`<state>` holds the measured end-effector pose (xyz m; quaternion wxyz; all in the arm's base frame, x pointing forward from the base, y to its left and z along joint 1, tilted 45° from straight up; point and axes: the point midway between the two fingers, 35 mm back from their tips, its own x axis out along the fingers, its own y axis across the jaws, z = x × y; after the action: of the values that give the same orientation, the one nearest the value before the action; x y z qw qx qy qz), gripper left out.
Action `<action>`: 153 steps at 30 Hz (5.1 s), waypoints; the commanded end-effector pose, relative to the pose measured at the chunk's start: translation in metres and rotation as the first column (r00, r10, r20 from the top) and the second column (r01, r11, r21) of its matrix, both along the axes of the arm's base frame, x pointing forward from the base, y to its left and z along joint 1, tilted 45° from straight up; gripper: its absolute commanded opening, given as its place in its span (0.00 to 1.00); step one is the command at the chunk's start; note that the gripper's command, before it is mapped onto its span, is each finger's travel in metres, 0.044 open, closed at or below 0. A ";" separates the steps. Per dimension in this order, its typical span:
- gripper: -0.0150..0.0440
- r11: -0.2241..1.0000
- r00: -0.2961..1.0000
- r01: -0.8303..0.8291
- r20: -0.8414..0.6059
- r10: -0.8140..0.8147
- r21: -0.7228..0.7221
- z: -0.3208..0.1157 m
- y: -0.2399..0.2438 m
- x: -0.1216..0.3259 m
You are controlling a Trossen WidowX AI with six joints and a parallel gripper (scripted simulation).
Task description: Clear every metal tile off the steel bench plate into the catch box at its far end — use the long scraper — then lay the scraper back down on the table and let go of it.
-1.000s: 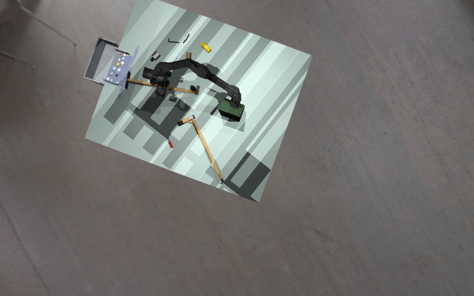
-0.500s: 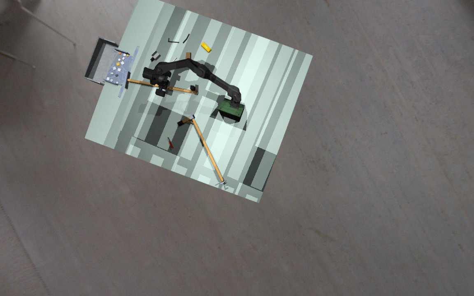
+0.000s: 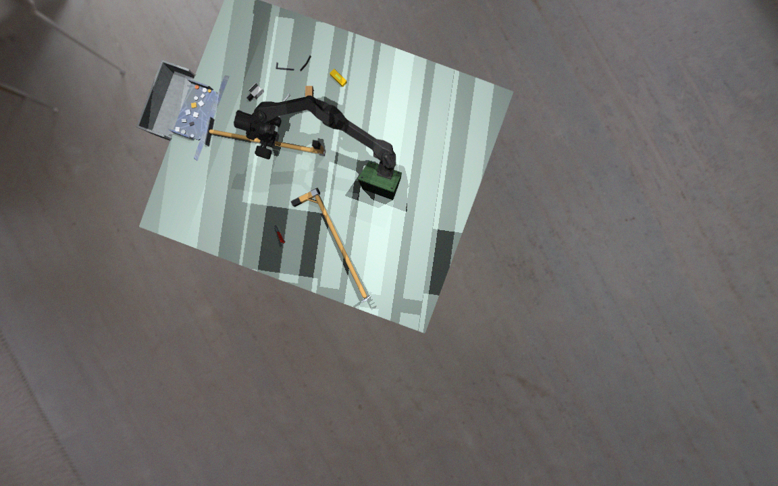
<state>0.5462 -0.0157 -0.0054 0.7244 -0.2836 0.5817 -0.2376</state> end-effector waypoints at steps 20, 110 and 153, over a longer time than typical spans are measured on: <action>0.25 1.000 1.000 0.000 0.000 0.000 0.000 0.000 0.000 0.000; 1.00 0.969 0.954 -0.230 0.175 0.243 -0.091 0.089 0.092 -0.022; 1.00 0.875 0.789 -0.435 0.378 0.484 -0.212 0.176 0.173 -0.112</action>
<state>0.4421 0.1529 0.1657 0.8472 -0.3961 0.3226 -0.1458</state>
